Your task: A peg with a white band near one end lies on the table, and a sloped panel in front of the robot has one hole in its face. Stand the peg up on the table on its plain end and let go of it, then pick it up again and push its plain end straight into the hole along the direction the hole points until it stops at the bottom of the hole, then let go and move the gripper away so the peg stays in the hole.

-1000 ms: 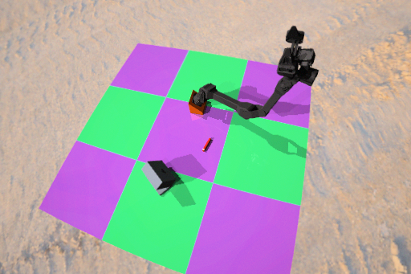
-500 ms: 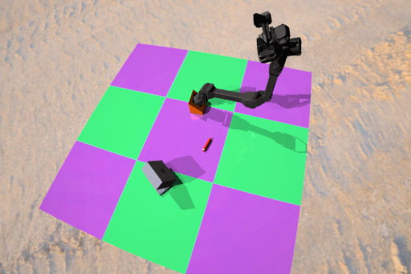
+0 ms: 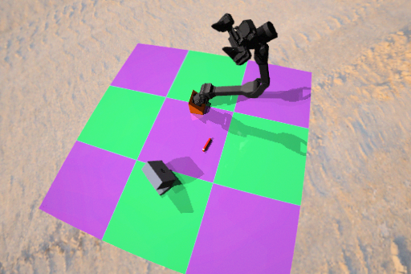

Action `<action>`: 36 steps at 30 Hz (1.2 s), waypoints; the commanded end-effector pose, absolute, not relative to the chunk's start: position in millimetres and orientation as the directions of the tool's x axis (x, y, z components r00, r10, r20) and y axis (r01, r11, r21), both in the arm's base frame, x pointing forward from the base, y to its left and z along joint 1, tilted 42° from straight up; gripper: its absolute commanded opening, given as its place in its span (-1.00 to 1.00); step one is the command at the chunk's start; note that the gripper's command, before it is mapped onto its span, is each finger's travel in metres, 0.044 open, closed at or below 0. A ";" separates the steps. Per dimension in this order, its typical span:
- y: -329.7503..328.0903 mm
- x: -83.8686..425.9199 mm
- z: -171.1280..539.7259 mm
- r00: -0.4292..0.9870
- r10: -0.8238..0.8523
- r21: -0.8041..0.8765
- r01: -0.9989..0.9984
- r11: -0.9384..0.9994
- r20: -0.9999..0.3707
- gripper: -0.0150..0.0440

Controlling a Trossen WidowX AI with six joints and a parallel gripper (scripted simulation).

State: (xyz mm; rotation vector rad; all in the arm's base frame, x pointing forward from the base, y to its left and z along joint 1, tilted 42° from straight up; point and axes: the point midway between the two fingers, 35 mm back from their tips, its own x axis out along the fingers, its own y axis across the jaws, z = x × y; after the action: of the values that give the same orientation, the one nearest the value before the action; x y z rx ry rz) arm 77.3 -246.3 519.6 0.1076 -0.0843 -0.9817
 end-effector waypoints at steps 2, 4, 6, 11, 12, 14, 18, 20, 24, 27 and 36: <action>-258.2 98.6 490.7 0.618 -0.784 0.174 0.780 0.601 -0.061 1.00; -261.0 109.4 479.1 0.649 -0.755 0.193 0.756 0.625 -0.096 1.00; -262.9 120.5 467.4 0.678 -0.724 0.212 0.732 0.648 -0.130 1.00; -266.7 147.9 435.5 0.740 -0.635 0.267 0.673 0.690 -0.223 1.00; -266.8 154.0 428.2 0.752 -0.613 0.279 0.659 0.698 -0.243 1.00; -266.2 166.2 413.6 0.773 -0.567 0.304 0.633 0.712 -0.284 1.00; -261.3 190.6 384.3 0.807 -0.467 0.352 0.582 0.733 -0.362 1.00; -257.0 202.1 370.7 0.818 -0.417 0.373 0.559 0.741 -0.397 1.00; -245.8 223.0 346.6 0.830 -0.323 0.408 0.517 0.752 -0.455 1.00; -235.2 237.8 328.7 0.831 -0.250 0.433 0.487 0.758 -0.497 1.00; -191.6 275.5 268.7 0.782 0.004 0.513 0.405 0.757 -0.623 1.00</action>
State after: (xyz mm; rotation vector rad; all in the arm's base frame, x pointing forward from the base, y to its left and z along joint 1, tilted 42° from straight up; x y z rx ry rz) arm 266.8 -206.6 289.1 0.6545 0.5751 -0.2913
